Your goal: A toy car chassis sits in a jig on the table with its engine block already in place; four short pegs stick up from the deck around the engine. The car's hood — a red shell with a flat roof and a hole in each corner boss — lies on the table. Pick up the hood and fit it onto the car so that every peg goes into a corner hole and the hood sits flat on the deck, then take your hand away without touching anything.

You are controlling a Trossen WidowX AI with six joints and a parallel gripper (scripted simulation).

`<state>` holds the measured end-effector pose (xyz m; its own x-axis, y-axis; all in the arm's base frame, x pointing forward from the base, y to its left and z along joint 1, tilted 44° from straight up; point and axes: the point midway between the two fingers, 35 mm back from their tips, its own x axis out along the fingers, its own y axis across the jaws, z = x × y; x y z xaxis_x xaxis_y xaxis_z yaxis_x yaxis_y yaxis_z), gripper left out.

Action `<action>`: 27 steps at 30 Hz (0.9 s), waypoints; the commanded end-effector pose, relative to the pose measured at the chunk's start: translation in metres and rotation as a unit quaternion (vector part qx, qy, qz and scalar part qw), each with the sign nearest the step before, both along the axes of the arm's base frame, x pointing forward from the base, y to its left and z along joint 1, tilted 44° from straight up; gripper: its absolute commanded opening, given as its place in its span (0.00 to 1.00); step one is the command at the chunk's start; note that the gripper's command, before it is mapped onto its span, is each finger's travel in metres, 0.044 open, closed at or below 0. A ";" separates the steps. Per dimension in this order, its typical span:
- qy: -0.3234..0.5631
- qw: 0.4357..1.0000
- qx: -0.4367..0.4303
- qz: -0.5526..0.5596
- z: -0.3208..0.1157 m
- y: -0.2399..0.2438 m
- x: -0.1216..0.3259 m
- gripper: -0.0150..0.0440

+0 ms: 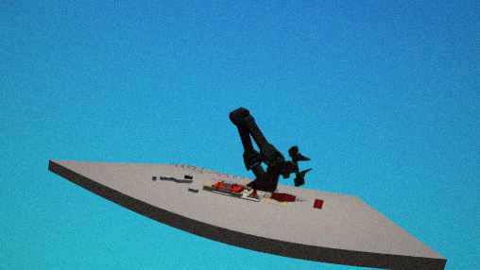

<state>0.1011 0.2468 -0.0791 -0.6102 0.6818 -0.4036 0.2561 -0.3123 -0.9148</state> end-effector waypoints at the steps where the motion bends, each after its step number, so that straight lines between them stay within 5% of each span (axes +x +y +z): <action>1: 0.000 1.000 0.000 0.000 0.000 0.000 0.000 0.58; 2: 0.000 1.000 0.000 0.000 0.000 0.000 0.000 0.54; 13: -0.185 0.969 0.111 0.123 -0.010 -0.001 0.018 1.00; 27: -0.397 0.814 0.274 0.323 -0.020 -0.006 0.044 1.00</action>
